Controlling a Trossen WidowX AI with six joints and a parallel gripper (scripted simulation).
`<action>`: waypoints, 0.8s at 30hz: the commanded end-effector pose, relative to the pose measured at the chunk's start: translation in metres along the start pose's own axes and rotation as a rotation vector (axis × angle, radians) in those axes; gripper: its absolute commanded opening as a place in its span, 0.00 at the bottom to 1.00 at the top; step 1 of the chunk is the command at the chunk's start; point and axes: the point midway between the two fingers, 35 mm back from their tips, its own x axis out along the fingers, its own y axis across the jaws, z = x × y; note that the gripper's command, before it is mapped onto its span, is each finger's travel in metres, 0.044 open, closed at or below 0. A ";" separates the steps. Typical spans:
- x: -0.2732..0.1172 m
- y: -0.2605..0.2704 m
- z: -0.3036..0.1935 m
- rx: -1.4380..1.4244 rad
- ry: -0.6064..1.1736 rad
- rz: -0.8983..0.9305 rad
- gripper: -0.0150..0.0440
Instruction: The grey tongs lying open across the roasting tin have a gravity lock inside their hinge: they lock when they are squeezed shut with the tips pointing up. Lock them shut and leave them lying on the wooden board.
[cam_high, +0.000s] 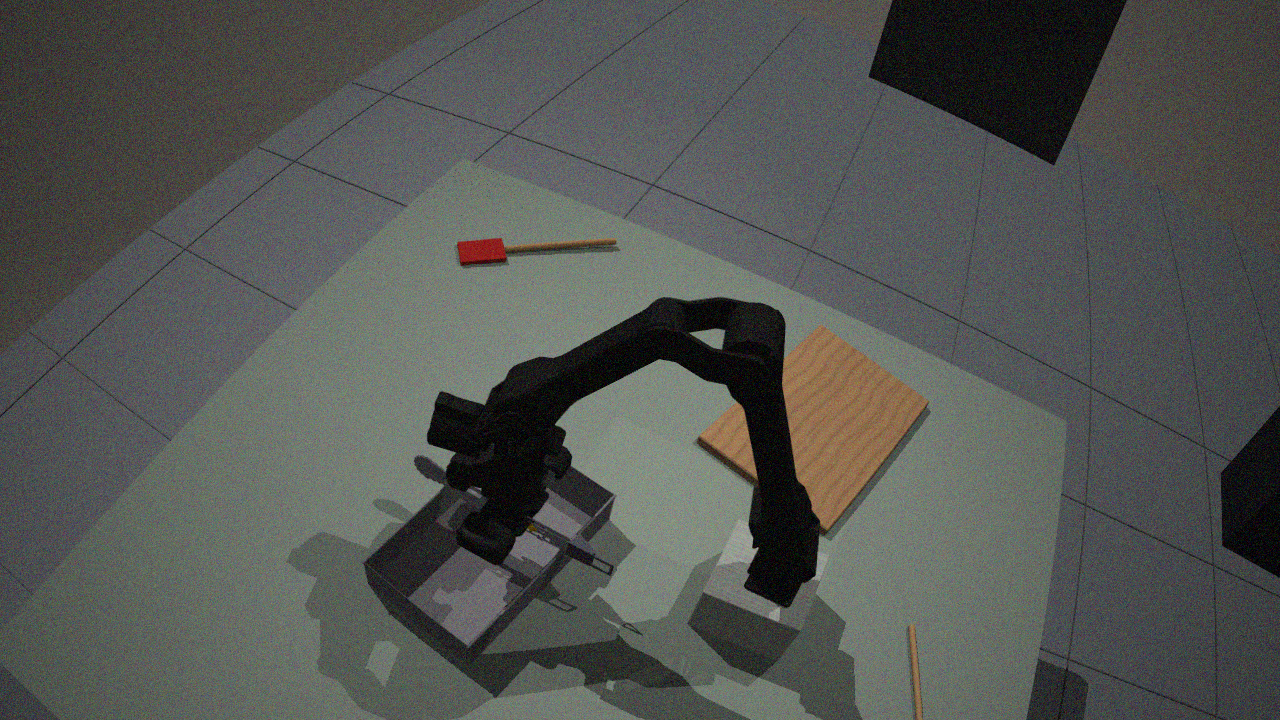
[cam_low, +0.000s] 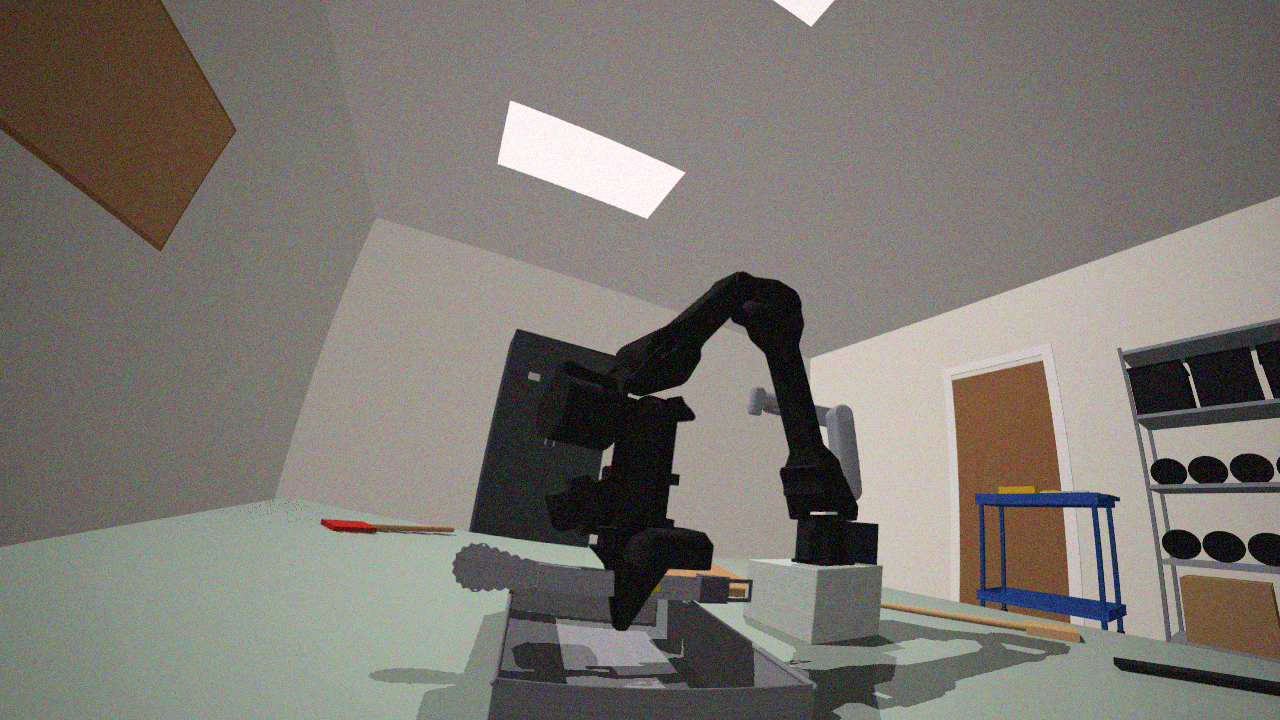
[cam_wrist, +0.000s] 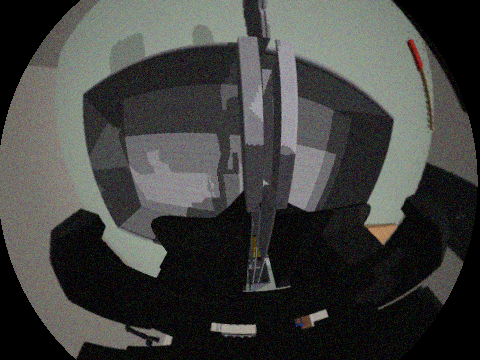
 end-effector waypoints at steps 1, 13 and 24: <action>-0.016 0.001 0.003 -0.004 -0.003 0.003 0.00; -0.098 0.000 0.000 -0.007 -0.004 0.000 0.00; -0.095 -0.012 0.003 0.037 0.003 0.000 0.00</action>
